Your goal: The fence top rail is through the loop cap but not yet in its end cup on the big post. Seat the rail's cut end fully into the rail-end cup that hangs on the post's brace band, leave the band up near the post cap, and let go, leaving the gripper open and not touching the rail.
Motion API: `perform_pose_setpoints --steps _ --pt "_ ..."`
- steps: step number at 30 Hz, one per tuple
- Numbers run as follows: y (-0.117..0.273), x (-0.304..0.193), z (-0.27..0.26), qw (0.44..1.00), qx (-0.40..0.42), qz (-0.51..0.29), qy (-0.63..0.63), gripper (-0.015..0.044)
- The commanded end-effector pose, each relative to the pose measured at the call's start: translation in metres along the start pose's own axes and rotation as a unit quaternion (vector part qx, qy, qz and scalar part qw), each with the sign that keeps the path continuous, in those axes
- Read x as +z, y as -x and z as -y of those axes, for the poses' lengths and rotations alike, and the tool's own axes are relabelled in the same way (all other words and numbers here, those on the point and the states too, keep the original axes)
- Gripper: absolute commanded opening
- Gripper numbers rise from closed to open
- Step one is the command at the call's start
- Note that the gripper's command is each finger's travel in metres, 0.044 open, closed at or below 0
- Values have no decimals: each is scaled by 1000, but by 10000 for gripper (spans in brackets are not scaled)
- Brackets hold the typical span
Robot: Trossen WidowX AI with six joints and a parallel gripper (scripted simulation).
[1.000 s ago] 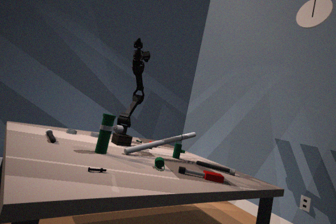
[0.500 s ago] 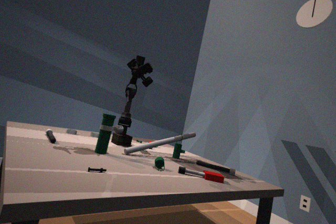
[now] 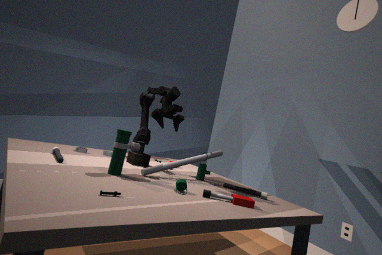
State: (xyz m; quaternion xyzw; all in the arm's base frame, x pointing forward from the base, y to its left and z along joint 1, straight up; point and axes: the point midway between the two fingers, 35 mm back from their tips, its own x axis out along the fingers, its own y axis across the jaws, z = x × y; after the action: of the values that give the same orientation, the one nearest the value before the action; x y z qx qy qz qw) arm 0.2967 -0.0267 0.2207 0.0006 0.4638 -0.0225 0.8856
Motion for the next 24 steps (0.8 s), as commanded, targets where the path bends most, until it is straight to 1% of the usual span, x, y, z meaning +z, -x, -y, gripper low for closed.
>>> perform_pose_setpoints --steps 1,5,8,10,13,18,24 --pt "-7 -12 -6 999 0 -30 -17 440" --pt "-8 -12 -3 999 1 -33 0 440" --pt "-10 -13 9 997 6 -41 67 440" --pt "-16 -15 16 995 16 -38 89 440" --pt "-18 -18 34 983 23 -44 179 440" --pt "-19 -25 67 936 43 -48 346 440" --pt "-18 -36 105 842 68 -31 534 440"
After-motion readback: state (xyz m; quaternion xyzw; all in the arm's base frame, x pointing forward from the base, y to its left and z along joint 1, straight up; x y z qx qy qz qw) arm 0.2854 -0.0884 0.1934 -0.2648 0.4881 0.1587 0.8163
